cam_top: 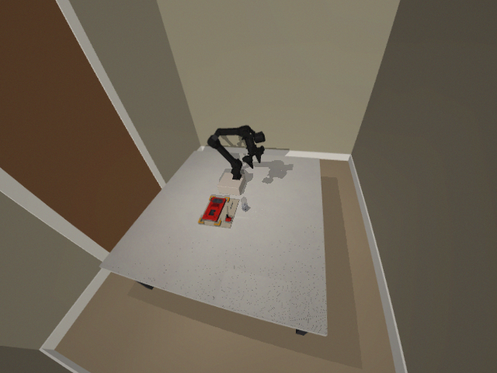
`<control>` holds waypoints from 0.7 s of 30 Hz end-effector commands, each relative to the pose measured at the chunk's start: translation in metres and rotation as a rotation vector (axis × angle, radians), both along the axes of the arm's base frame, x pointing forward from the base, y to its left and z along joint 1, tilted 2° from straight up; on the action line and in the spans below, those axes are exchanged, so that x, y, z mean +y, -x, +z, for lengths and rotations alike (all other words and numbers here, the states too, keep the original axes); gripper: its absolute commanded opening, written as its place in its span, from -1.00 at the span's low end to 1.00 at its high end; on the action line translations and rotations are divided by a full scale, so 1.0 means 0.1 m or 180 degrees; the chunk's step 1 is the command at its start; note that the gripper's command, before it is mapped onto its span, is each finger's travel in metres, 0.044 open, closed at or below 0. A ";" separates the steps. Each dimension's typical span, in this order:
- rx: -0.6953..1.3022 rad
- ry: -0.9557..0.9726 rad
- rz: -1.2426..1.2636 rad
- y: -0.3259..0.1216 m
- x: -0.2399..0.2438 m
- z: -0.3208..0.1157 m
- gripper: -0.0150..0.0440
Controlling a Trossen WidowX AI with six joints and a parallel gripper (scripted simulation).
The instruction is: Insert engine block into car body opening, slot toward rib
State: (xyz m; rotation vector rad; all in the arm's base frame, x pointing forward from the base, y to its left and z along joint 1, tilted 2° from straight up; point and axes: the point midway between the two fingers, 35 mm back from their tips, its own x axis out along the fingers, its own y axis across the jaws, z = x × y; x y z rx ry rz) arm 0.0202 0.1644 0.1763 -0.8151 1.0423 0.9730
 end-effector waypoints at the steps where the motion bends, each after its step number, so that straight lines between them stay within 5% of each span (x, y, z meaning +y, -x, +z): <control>1: 0.0098 -0.0008 -0.0370 -0.05 0.05 -0.02 1.00; 21: 0.0512 -0.0139 -0.2411 -0.44 0.23 -0.15 1.00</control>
